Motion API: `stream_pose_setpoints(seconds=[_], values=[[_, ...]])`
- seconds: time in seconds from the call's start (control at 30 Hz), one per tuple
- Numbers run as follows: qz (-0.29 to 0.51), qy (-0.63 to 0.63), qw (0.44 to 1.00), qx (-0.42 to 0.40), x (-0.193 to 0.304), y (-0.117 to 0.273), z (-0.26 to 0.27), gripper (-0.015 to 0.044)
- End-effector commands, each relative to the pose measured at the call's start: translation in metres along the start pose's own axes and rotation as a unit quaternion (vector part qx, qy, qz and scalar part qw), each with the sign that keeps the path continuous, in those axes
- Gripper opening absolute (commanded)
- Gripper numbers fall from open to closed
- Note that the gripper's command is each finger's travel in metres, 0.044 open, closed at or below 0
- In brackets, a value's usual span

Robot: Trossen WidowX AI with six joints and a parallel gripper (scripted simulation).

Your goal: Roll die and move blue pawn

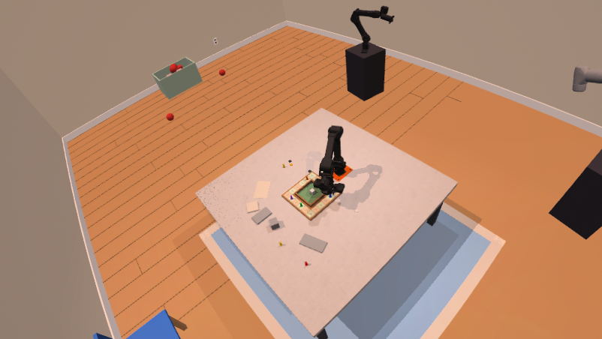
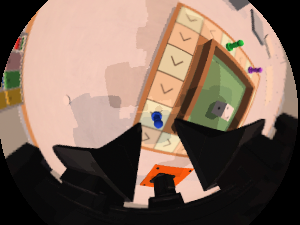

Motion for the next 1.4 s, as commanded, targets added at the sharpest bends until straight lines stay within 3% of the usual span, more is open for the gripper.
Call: stream_pose_setpoints(seconds=[0.0, 0.4, 0.6, 0.8, 0.97, 1.37], values=[[0.005, -0.003, 1.0, 0.002, 0.002, -0.01, -0.001, 0.02], [0.005, -0.003, 1.0, 0.002, 0.004, -0.026, -0.001, 0.02], [0.005, -0.003, 1.0, 0.002, 0.004, -0.026, -0.001, 0.0043], [0.005, -0.003, 1.0, 0.002, 0.004, -0.026, -0.001, 0.0003], [0.005, -0.003, 1.0, 0.002, 0.003, -0.023, -0.001, 0.0], [0.005, -0.003, 1.0, 0.002, -0.006, 0.032, -0.001, 0.0]])
Point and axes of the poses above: the point midway between the two fingers, 35 mm back from their tips, its own y axis back along the fingers, its own z axis across the jaws, x = y × z, the point moved 1 cm from there along y, back along the fingers, and after that the axes turned 3 degrees about y, right-handed, at the moved point
